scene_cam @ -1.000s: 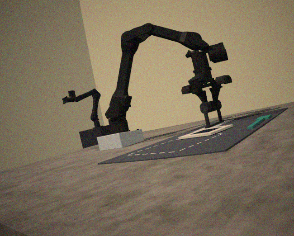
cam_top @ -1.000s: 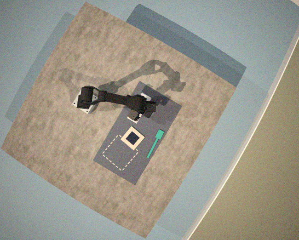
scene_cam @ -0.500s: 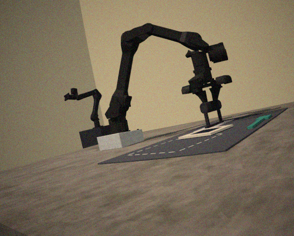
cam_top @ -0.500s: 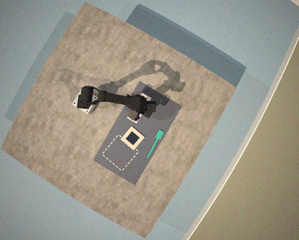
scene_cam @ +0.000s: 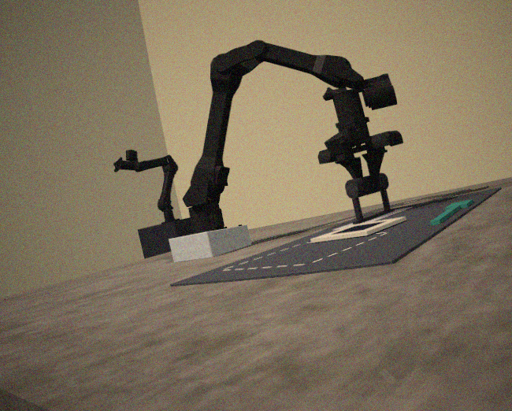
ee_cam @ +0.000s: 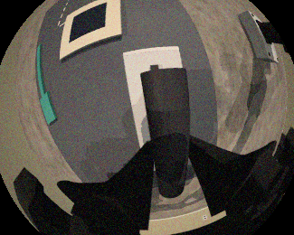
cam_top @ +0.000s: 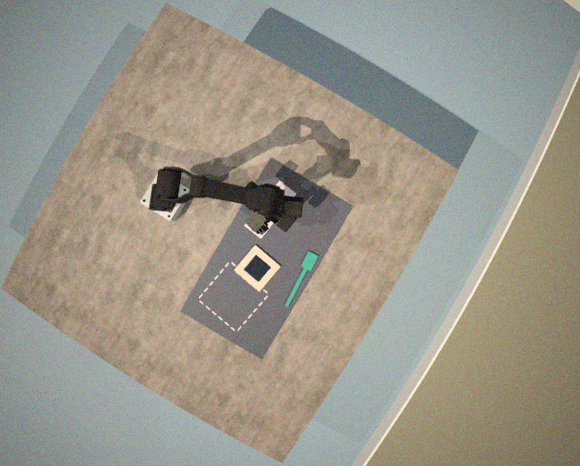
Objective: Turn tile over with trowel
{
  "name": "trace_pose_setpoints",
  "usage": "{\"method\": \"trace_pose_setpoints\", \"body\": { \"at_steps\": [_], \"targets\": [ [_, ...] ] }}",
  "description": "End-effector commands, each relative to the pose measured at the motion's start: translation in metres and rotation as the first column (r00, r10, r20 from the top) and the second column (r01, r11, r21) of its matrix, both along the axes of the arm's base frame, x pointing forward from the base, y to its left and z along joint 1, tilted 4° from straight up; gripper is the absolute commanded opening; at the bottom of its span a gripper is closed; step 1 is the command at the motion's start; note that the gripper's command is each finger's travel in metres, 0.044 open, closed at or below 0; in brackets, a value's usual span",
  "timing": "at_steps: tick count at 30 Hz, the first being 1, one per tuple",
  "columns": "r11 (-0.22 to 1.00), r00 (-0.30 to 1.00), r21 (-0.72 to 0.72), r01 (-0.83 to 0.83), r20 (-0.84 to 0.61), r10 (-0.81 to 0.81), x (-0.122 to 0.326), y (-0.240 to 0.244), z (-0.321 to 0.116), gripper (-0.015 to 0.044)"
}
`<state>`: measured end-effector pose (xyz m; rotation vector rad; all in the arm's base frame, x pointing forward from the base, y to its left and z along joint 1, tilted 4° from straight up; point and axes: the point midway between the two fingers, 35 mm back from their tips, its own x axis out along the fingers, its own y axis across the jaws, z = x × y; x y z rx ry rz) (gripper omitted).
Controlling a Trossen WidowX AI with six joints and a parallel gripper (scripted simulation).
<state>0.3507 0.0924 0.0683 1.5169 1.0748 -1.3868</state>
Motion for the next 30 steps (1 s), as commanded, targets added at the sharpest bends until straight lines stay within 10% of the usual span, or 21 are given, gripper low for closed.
{"method": "trace_pose_setpoints", "body": {
  "at_steps": [1,8,30],
  "targets": [
    [0.999,0.999,0.002,0.032,-0.003,-0.032,0.0,0.0,0.0,0.013],
    [0.999,0.999,0.002,0.032,-0.003,-0.032,0.0,0.0,0.0,0.027],
    [0.999,0.999,0.002,0.033,-0.003,-0.033,-0.003,-0.003,0.035,0.027]
  ]
}}
